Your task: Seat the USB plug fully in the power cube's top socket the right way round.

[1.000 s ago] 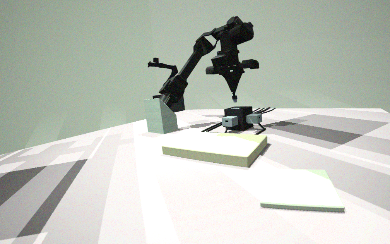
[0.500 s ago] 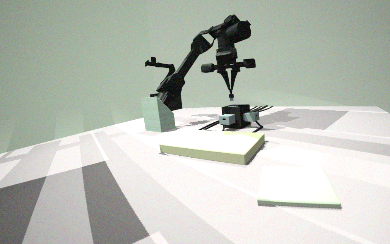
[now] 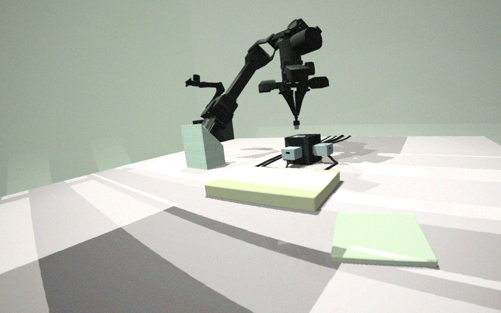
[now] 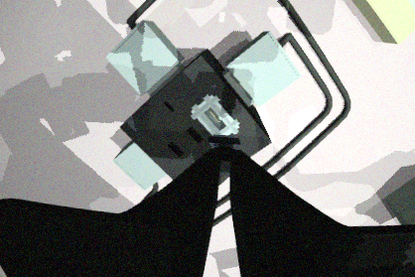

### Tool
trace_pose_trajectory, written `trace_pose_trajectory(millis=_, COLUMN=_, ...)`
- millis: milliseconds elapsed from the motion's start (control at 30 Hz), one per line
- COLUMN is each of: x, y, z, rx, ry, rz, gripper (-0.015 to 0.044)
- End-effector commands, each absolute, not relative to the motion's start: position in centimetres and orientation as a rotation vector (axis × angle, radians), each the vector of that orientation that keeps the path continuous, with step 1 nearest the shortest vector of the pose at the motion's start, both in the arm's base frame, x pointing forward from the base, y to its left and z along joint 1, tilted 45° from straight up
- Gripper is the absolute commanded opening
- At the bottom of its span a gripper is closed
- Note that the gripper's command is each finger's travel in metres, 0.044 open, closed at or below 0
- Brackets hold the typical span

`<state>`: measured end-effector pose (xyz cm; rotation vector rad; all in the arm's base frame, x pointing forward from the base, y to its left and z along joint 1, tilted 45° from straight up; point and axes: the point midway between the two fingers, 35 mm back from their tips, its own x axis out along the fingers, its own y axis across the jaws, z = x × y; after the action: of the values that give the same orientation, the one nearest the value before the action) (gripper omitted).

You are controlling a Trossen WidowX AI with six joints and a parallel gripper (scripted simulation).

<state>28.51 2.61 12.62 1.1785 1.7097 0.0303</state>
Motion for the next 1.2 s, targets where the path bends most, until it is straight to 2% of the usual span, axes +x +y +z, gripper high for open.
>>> trace_pose_trajectory(millis=0, x=28.51, y=2.61, z=12.6, rx=1.104, ry=1.688, rz=0.115, gripper=0.0)
trace_pose_trajectory(millis=1167, x=28.5, y=2.61, z=12.59, rx=0.403, ry=1.376, rz=0.799, gripper=0.0)
